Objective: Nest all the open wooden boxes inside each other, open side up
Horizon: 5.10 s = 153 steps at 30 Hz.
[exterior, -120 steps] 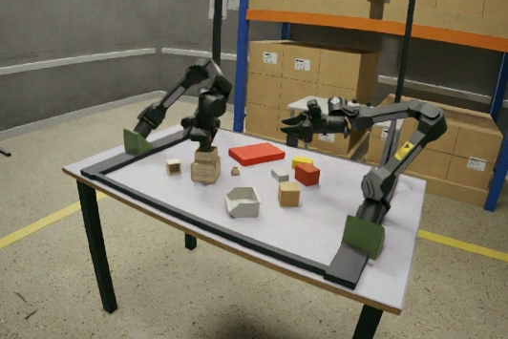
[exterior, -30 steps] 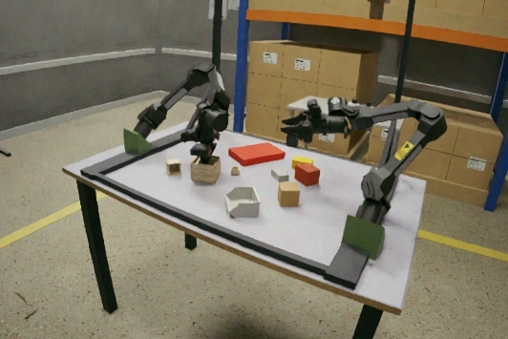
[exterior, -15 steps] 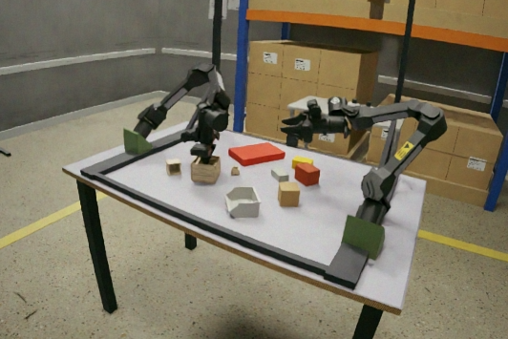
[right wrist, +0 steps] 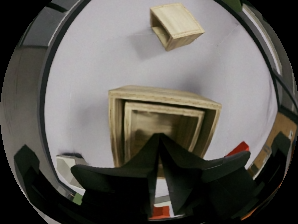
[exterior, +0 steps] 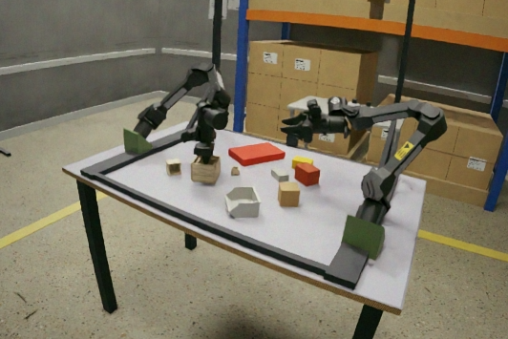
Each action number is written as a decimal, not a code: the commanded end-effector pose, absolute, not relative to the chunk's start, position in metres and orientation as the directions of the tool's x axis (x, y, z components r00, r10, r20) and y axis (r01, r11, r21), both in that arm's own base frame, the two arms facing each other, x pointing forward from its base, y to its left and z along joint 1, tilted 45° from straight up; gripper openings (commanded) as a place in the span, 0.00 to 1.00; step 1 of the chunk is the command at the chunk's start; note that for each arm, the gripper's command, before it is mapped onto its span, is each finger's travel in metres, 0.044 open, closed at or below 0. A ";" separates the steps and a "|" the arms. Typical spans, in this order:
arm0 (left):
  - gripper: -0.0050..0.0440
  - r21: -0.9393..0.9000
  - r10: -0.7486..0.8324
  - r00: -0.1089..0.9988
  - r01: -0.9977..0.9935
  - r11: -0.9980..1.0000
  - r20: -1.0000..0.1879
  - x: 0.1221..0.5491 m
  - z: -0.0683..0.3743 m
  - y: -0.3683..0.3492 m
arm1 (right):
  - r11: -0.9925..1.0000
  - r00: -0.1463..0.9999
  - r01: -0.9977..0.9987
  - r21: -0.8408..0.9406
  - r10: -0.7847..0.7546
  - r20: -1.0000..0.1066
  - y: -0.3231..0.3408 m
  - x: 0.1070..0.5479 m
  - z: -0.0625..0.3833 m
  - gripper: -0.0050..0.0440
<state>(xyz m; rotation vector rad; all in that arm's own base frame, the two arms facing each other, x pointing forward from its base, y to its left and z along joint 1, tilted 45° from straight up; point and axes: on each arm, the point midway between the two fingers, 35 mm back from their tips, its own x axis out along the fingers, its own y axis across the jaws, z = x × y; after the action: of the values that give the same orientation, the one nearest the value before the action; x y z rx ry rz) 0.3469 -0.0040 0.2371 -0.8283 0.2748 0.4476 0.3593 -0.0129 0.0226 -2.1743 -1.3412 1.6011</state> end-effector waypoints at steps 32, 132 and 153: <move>0.92 -0.657 0.273 0.879 -0.473 0.587 -0.390 0.346 0.242 -0.004 | 0.442 0.047 0.753 0.488 0.704 -0.709 -0.053 0.362 0.064 0.00; 0.92 -0.717 -0.717 0.046 0.021 0.697 -0.696 0.273 0.069 0.115 | 0.585 0.035 0.517 0.625 0.715 -0.698 -0.012 0.248 -0.046 0.92; 0.92 -0.717 -0.717 0.046 0.021 0.697 -0.696 0.273 0.069 0.115 | 0.592 0.045 0.506 0.627 0.708 -0.705 -0.014 0.251 -0.045 0.56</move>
<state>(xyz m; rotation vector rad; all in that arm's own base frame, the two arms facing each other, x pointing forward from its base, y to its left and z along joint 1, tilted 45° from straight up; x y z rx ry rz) 0.2698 0.1119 0.0656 -0.6340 1.4416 -0.6265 0.2489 -0.0131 -0.0465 -2.3473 -3.6312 -0.4648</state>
